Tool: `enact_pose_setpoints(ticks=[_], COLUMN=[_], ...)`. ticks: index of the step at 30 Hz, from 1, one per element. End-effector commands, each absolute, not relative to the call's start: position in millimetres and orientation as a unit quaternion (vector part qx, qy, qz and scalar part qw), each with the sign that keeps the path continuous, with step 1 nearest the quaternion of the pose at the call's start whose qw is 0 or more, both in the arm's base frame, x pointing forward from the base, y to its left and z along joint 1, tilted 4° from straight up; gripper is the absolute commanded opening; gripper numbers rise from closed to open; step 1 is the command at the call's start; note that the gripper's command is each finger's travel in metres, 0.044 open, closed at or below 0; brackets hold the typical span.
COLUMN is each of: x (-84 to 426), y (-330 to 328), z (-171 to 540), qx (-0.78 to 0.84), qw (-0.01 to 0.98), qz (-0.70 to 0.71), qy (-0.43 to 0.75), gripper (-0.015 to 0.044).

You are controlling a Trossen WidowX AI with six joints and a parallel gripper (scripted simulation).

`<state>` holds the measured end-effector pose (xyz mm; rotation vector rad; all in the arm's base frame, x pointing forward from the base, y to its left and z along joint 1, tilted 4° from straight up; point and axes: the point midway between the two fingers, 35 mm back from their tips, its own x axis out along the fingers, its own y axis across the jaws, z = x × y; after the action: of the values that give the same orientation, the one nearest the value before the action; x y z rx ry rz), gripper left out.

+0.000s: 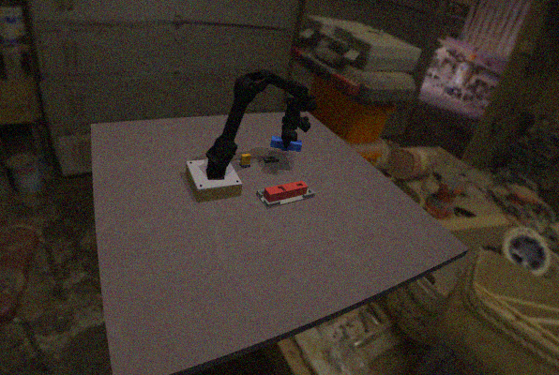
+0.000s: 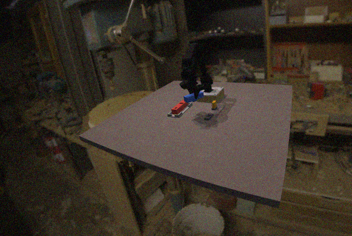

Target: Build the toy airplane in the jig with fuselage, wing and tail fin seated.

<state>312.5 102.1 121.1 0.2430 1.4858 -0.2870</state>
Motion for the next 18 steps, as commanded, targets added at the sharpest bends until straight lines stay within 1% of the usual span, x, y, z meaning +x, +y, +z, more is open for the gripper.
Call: enact_pose_setpoints(ticks=[1, 18], x=[312, 306], y=[90, 34], z=[120, 113], qx=[0.135, 0.230], qw=[0.717, 0.692], qz=[-0.150, -0.241], qy=[0.667, 0.640], gripper=[0.0000, 0.0000])
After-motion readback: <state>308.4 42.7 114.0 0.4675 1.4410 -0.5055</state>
